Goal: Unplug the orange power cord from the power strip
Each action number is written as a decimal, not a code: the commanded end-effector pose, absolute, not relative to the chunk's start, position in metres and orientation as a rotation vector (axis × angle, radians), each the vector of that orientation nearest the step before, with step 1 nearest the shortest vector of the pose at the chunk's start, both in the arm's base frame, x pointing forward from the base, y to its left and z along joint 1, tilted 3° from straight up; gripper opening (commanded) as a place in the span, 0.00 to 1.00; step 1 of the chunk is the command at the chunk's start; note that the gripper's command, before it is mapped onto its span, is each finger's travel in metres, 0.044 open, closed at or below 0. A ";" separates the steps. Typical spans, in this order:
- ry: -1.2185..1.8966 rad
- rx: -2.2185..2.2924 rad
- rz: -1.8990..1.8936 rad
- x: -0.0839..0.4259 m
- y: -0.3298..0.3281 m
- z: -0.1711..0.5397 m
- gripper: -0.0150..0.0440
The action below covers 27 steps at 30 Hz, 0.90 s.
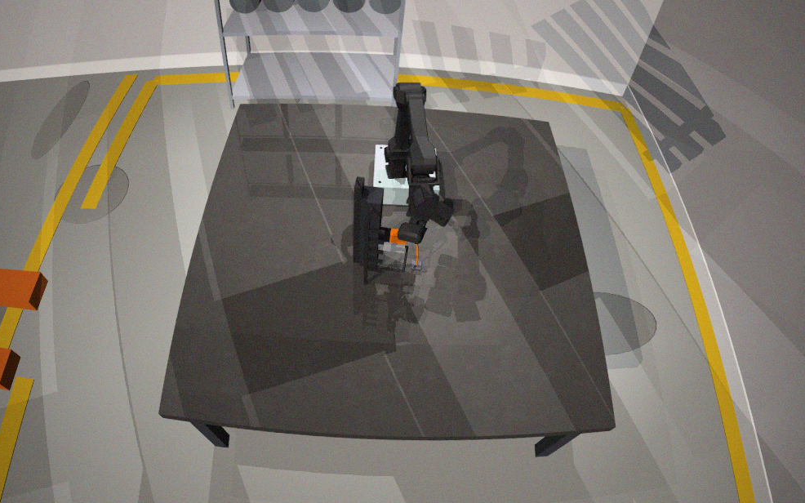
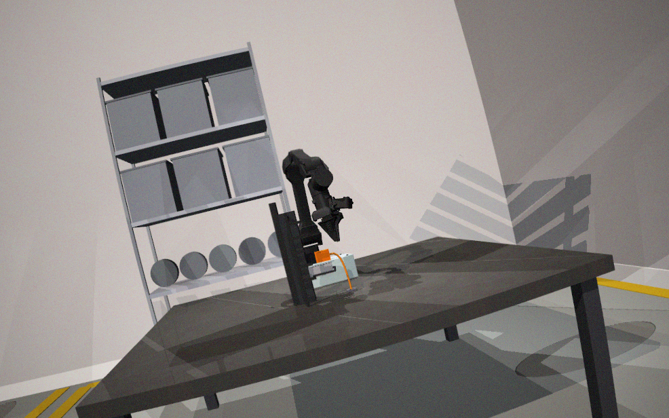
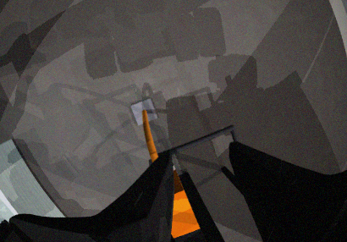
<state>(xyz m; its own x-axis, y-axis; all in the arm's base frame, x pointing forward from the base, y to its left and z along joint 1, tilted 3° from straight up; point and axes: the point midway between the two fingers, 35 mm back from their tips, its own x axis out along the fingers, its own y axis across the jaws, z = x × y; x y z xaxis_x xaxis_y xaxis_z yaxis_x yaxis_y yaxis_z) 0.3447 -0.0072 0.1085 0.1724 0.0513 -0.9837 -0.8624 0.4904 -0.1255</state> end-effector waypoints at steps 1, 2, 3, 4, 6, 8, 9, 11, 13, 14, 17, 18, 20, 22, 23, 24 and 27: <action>1.346 -0.962 0.995 0.324 -0.003 0.092 0.53; 1.353 -0.970 1.014 0.322 -0.003 0.091 0.53; 1.353 -0.970 1.014 0.322 -0.003 0.091 0.53; 1.353 -0.970 1.014 0.322 -0.003 0.091 0.53; 1.353 -0.970 1.014 0.322 -0.003 0.091 0.53; 1.353 -0.970 1.014 0.322 -0.003 0.091 0.53; 1.353 -0.970 1.014 0.322 -0.002 0.091 0.53; 1.353 -0.970 1.014 0.322 -0.003 0.091 0.53; 1.353 -0.971 1.014 0.322 -0.005 0.091 0.53; 1.354 -0.971 1.014 0.321 -0.006 0.091 0.53; 1.354 -0.971 1.014 0.320 -0.011 0.091 0.53; 1.354 -0.971 1.014 0.320 -0.012 0.091 0.53; 1.354 -0.971 1.013 0.319 -0.015 0.091 0.53; 1.354 -0.971 1.013 0.318 -0.019 0.091 0.53; 1.354 -0.971 1.013 0.318 -0.020 0.091 0.53; 1.355 -0.972 1.013 0.317 -0.022 0.091 0.53; 1.355 -0.972 1.013 0.316 -0.026 0.091 0.53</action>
<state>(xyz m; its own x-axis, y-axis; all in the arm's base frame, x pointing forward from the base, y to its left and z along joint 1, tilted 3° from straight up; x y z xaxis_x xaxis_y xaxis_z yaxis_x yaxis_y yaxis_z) 0.3188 -0.0211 0.0917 -0.0259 0.0114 -0.9996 -0.9555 0.2936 0.0281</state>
